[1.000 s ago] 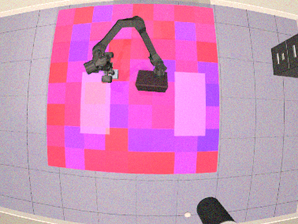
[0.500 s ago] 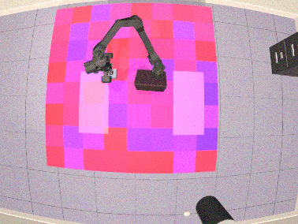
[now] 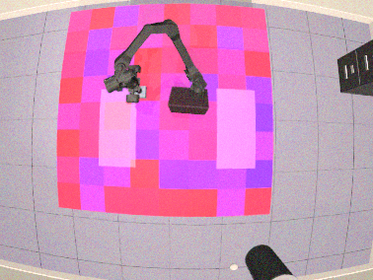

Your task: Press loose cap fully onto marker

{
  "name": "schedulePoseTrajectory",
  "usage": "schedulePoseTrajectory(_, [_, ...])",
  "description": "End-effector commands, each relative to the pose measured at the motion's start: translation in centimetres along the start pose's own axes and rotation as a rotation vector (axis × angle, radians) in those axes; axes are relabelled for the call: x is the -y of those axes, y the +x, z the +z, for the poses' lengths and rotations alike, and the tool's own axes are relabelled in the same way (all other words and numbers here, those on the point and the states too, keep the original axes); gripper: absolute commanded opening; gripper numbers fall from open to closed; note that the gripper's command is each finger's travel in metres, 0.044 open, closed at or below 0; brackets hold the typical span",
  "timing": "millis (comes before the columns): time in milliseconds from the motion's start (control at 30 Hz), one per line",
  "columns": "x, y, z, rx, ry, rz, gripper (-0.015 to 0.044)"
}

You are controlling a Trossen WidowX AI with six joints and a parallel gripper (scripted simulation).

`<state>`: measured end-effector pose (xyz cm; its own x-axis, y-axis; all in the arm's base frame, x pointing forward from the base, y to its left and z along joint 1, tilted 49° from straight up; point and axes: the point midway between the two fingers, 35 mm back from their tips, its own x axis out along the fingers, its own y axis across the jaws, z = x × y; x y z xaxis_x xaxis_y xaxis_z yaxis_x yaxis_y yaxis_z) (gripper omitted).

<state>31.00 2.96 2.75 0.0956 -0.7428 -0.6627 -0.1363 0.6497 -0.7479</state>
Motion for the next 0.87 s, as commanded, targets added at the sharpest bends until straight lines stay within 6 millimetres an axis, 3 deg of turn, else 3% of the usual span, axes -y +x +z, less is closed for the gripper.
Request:
schedulePoseTrajectory(0, [-0.3, -5.4, 0.3, 0.020, 0.001, 0.009, 0.0000])
schedulePoseTrajectory(67, [-0.2, -7.3, 0.0, 0.019, 0.001, 0.007, 0.0000])
schedulePoseTrajectory(267, [-0.2, -7.6, 0.0, 0.019, 0.001, 0.007, 0.0000])
schedulePoseTrajectory(833, [-0.2, -7.6, 0.0, 0.019, 0.001, 0.007, 0.0440])
